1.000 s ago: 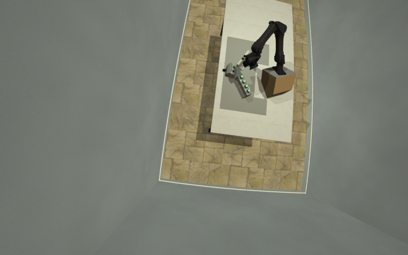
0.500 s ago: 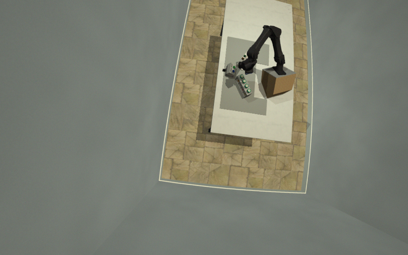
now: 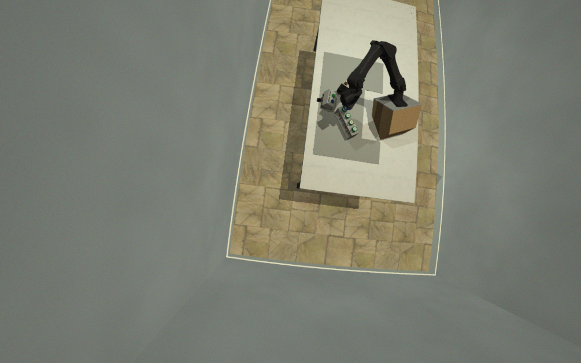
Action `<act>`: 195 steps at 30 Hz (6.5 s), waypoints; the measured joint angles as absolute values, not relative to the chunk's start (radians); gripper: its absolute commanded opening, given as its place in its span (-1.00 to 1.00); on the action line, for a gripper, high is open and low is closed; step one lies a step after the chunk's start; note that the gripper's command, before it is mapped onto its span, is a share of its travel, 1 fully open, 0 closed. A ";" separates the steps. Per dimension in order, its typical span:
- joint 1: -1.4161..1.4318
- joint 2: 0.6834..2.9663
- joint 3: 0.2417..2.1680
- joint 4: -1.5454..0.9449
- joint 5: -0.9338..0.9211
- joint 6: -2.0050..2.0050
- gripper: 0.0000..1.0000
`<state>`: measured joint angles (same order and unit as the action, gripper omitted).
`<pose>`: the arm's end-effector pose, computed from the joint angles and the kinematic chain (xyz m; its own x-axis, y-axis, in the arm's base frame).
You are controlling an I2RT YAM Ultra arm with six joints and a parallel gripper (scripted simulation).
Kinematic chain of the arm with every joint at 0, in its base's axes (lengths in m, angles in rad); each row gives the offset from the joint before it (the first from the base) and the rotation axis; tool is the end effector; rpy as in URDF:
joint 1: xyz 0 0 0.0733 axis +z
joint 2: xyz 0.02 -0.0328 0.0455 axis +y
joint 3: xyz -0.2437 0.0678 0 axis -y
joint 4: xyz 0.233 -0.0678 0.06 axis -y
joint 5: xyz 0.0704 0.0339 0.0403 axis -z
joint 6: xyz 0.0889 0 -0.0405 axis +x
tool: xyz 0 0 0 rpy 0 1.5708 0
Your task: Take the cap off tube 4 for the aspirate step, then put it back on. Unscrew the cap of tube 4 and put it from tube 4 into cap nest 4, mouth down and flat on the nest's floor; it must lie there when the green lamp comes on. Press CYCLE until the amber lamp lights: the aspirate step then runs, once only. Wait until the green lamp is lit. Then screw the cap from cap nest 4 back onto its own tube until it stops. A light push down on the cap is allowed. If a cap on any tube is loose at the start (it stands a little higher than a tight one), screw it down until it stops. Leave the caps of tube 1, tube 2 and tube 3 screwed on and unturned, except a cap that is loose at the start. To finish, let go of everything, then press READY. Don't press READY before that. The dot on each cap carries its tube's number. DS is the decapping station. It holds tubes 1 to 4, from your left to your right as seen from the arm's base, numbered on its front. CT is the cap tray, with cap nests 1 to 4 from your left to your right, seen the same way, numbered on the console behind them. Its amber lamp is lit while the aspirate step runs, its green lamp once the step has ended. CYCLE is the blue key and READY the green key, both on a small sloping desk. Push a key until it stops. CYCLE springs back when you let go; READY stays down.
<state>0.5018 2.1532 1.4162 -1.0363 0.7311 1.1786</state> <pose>0.3254 0.1121 0.0764 -0.7679 0.3633 -0.5275 0.6117 0.6602 -0.4358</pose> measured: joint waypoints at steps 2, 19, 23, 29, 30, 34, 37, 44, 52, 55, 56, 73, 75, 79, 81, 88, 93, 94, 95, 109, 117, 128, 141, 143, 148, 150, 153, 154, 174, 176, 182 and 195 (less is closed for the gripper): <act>0.501 2.151 1.418 -1.039 0.731 1.274 -0.02; 0.505 2.156 1.431 -1.051 0.731 1.822 -0.02; 0.508 2.155 1.436 -1.051 0.731 1.842 -0.02; 0.496 2.161 1.412 -1.015 0.731 1.840 -0.02; 0.488 2.163 1.406 -1.005 0.731 1.836 -0.02; 0.460 2.170 1.376 -0.964 0.733 1.816 -0.02; 0.454 2.177 1.359 -0.927 0.736 1.799 -0.02; 0.454 2.176 1.359 -0.897 0.736 1.784 -0.02; 0.453 2.176 1.359 -0.896 0.736 1.779 -0.02; 0.453 2.176 1.359 -0.893 0.736 1.777 -0.02; 0.452 2.176 1.359 -0.892 0.736 1.777 -0.02; 0.440 2.174 1.342 -0.870 0.738 1.765 -0.02; 0.440 2.174 1.340 -0.868 0.738 1.762 -0.02; 0.436 2.173 1.339 -0.859 0.738 1.758 -0.02; 0.436 2.174 1.335 -0.854 0.738 1.756 -0.02; 0.426 2.176 1.334 -0.845 0.738 1.751 -0.02; 0.426 2.176 1.330 -0.844 0.738 1.748 -0.02; 0.426 2.176 1.329 -0.844 0.738 1.748 -0.02; 0.426 2.176 1.328 -0.844 0.738 1.748 -0.02; 0.425 2.177 1.329 -0.839 0.739 1.747 -1.00; 0.425 2.177 1.329 -0.838 0.739 1.646 -1.00; 0.426 2.177 1.329 -0.837 0.739 1.184 -1.00; 0.427 2.177 1.329 -0.836 0.739 0.609 -1.00; 0.427 2.177 1.329 -0.836 0.739 0.511 -1.00; 0.428 2.177 1.329 -0.835 0.739 0.324 -1.00; 0.428 2.177 1.329 -0.835 0.740 0.239 -1.00; 0.429 2.177 1.329 -0.835 0.739 0.102 -1.00; 0.429 2.177 1.329 -0.835 0.739 0.055 -1.00; 0.431 2.177 1.329 -0.838 0.739 -0.839 -1.00; 0.431 2.177 1.329 -0.838 0.739 -0.937 -1.00; 0.432 2.177 1.329 -0.839 0.739 -1.174 -1.00; 0.432 2.177 1.329 -0.842 0.739 -1.673 -1.00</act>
